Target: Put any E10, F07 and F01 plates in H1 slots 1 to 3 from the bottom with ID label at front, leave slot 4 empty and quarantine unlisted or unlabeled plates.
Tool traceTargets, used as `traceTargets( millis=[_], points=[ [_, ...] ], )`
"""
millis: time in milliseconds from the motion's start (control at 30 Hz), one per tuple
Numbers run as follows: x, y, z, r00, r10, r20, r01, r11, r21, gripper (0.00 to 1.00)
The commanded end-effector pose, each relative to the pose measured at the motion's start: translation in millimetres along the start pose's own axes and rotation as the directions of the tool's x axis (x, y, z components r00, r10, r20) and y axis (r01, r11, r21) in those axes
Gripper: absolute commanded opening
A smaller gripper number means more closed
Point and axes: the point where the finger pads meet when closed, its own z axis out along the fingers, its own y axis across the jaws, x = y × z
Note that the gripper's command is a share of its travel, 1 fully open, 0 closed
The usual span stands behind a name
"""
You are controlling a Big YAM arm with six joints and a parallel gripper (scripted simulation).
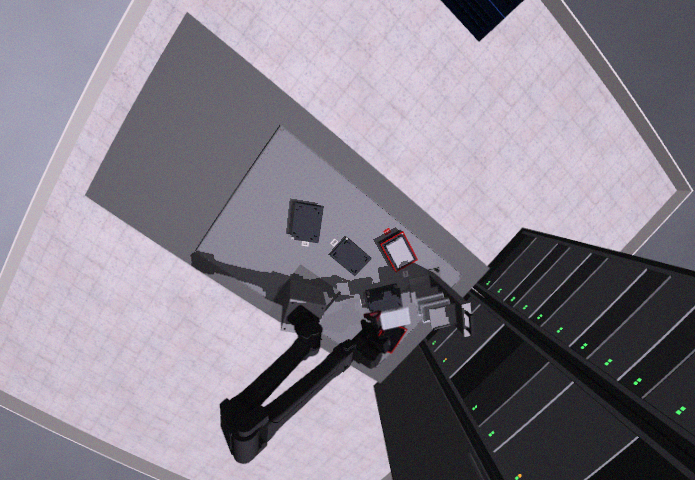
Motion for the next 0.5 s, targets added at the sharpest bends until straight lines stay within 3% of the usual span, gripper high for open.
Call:
traceTargets(
  millis=[0,67,133,467],
  points=[
    [-6.3,-4.6,0.5,1.0,-0.009,0.025,0.009,1.0,0.011,0.86],
    [-13.9,-5.7,-2.0,0.999,-0.015,0.047,0.014,1.0,0.017,0.86],
    [-4.9,-4.4,1.5,1.0,-0.009,0.025,0.009,1.0,0.011,0.86],
    [-1.2,-4.3,4.9,1.0,-0.009,0.025,0.009,1.0,0.011,0.86]
  ],
)
